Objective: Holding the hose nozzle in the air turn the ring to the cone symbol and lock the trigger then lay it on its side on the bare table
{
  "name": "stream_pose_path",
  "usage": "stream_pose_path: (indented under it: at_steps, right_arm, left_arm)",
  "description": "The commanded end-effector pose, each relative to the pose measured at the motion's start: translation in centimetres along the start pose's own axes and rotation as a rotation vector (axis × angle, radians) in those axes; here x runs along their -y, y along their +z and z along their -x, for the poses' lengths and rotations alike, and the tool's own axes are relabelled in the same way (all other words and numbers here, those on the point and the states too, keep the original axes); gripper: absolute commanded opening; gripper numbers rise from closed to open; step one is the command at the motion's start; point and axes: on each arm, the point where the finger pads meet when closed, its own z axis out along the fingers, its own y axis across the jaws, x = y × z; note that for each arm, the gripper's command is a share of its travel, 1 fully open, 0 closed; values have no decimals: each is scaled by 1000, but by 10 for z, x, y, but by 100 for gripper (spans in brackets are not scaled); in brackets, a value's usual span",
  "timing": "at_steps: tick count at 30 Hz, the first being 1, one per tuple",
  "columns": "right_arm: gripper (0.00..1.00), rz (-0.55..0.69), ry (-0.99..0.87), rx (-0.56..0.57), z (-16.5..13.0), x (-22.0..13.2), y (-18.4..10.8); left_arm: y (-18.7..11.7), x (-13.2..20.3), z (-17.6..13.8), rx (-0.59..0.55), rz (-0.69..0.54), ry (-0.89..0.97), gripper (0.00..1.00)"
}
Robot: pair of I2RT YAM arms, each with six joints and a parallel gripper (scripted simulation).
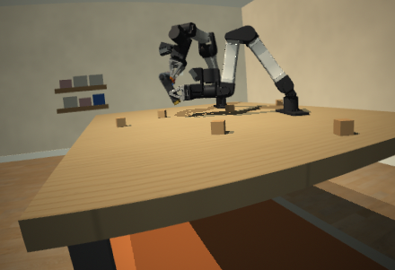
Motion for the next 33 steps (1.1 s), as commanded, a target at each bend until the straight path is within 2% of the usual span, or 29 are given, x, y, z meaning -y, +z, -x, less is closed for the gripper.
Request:
stream_pose_path:
  at_steps: [1,15,17,23,32,33]
  right_arm:
    - [37,46,5,-1,-4,-18,2]
    - [37,48,13,-7,-5,-22,9]
    - [37,13,-6,-30,-19,-16,23]
    - [37,21,-3,-35,-21,-18,25]
    - [37,15,1,-42,-22,-16,29]
    - [37,39,13,-26,-12,-20,22]
  left_arm:
    - [5,9,60,180,-35,-25,36]
    - [5,9,60,180,-35,-25,36]
    - [5,9,60,180,-35,-25,36]
    - [5,9,60,180,-35,-25,36]
    - [5,9,60,180,-35,-25,36]
    - [5,9,60,180,-35,-25,36]
